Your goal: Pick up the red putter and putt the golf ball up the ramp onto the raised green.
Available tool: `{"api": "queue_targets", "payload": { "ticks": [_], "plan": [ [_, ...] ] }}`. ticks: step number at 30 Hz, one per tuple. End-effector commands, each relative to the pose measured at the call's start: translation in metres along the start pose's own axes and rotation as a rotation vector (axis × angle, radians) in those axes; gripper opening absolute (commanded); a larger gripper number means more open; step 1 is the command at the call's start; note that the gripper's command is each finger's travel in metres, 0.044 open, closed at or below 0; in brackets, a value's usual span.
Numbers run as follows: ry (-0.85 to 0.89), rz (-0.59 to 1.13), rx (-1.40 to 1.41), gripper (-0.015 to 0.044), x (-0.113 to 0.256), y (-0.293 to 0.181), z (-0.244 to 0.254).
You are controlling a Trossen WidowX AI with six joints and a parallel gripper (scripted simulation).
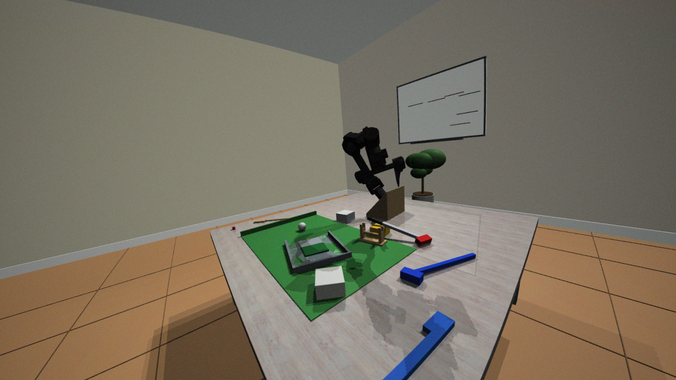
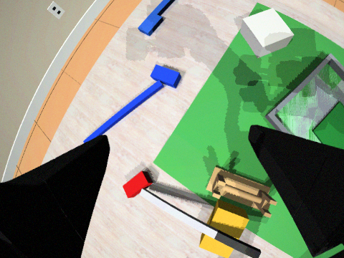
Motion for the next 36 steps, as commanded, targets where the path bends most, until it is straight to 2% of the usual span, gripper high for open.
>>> {"api": "queue_targets", "payload": {
  "ticks": [1, 6, 11, 17, 30, 36],
  "plan": [
    [-0.042, 0.146, 0.289, 0.0440, -0.031, -0.032, 0.013],
    [-0.048, 0.400, 0.758, 0.0440, -0.074, -0.086, 0.024],
    [0.010, 0.634, 1.152, 0.0440, -0.098, -0.137, 0.021],
    [0.013, 0.643, 1.166, 0.0440, -0.100, -0.140, 0.020],
    [0.011, 0.644, 1.165, 0.0440, -0.134, -0.162, 0.003],
    [0.011, 0.644, 1.165, 0.0440, -0.137, -0.163, 0.002]
  ]
}}
Point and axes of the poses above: the point midway between the two fingers, 35 mm back from their tips, its own x axis back along the fingers, its own z axis across the jaws, y = z × x, the point moved 10 cm from there along x, back along the fingers, and after that the axes turned 8 degrees about -x, right-handed, at the moved point
